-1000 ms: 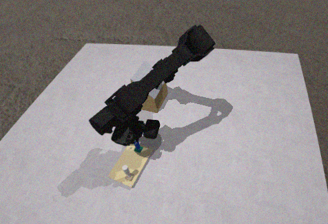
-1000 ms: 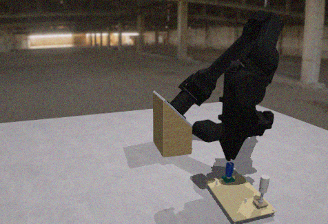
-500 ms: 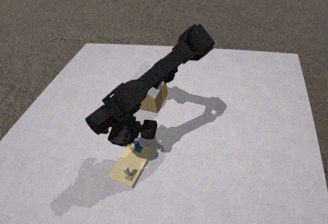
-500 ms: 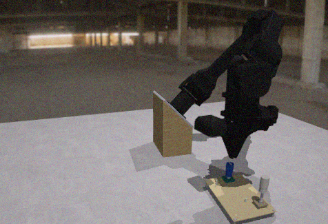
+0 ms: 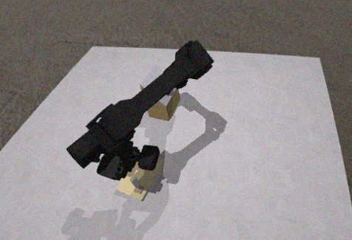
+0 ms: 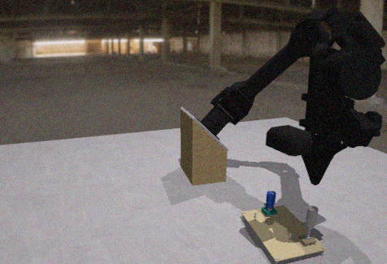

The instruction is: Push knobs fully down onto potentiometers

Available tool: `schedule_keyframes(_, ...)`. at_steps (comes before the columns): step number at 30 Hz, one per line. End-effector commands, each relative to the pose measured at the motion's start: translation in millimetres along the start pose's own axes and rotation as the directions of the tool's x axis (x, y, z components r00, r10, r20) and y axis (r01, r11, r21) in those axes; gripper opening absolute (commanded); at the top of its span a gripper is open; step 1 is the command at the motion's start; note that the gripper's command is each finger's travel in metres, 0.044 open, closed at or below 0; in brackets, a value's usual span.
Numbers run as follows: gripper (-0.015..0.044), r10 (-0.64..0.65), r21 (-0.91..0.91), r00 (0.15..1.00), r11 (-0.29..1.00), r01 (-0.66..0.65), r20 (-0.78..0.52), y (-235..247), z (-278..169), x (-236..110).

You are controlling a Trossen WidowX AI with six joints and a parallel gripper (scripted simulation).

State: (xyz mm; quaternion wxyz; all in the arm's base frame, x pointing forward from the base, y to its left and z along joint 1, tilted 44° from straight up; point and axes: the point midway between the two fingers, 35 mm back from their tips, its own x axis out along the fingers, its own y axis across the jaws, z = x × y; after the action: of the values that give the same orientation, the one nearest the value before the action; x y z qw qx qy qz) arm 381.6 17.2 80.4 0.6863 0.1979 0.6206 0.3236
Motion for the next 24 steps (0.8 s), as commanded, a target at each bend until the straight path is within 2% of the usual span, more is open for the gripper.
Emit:
schedule_keyframes(1, 0.0000, 0.010, 0.012, 1.000, 1.000, -0.010, -0.008, 0.5, 5.3, 8.4)
schedule_keyframes(3, 0.0000, 0.010, 0.012, 1.000, 1.000, -0.010, -0.008, 0.7, 5.1, 18.4)
schedule_keyframes(24, 0.0000, 0.011, 0.012, 1.000, 1.000, -0.011, -0.007, 1.1, 5.0, 39.4)
